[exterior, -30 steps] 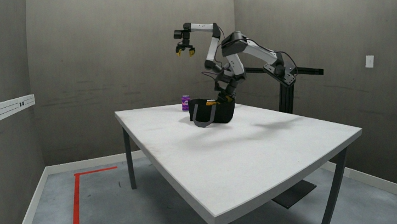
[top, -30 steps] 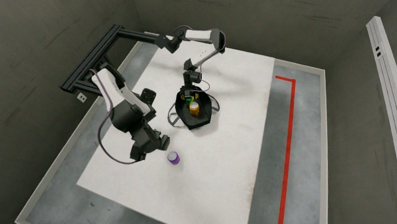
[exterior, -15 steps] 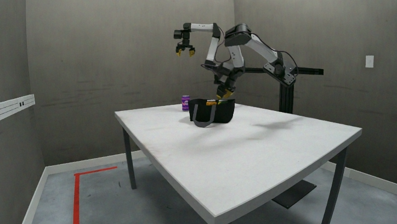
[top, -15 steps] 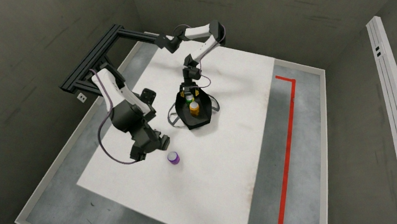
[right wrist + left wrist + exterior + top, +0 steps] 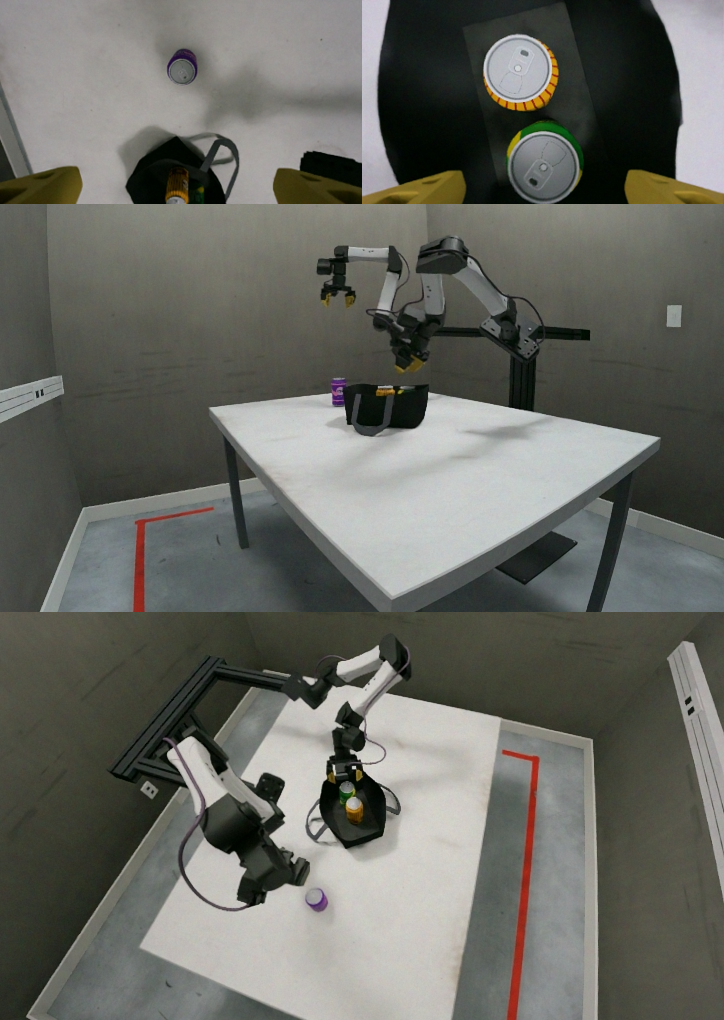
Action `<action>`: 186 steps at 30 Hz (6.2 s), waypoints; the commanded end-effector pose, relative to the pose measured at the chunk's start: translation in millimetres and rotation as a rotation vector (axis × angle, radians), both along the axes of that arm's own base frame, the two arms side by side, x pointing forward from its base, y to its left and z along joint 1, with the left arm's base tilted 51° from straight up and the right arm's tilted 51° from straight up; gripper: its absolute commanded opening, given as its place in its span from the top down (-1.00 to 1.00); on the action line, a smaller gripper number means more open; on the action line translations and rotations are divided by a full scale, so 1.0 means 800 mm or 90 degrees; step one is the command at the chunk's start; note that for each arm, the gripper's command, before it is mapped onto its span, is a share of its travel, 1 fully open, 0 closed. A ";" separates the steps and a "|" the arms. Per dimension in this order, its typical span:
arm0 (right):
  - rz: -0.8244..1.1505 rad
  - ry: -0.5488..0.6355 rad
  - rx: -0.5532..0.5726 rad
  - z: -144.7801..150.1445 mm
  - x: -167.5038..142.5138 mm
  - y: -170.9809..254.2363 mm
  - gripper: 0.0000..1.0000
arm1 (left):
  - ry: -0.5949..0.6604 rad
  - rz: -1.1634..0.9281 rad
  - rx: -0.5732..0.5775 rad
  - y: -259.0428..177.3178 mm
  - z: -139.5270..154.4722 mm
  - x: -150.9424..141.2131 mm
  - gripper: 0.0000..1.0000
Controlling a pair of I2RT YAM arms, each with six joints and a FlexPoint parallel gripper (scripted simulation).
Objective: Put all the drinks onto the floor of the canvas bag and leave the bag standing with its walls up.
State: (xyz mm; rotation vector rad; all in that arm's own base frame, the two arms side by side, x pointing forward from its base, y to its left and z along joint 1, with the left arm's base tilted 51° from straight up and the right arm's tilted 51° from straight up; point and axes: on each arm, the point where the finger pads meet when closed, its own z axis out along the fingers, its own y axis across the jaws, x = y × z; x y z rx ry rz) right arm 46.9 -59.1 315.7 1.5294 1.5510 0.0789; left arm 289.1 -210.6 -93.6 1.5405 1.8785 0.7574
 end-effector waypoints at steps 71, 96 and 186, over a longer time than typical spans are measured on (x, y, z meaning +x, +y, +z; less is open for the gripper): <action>0.002 0.000 -0.001 0.005 -0.001 0.001 -1.00 | 0.074 -0.010 0.203 0.273 0.422 0.011 -0.73; 0.002 0.000 -0.001 0.005 -0.001 0.001 -1.00 | 0.058 0.028 0.318 0.359 0.520 -0.195 -0.73; 0.238 0.124 -0.510 -0.169 0.253 -0.168 -0.68 | 0.039 0.084 0.413 0.336 0.533 -0.318 -0.73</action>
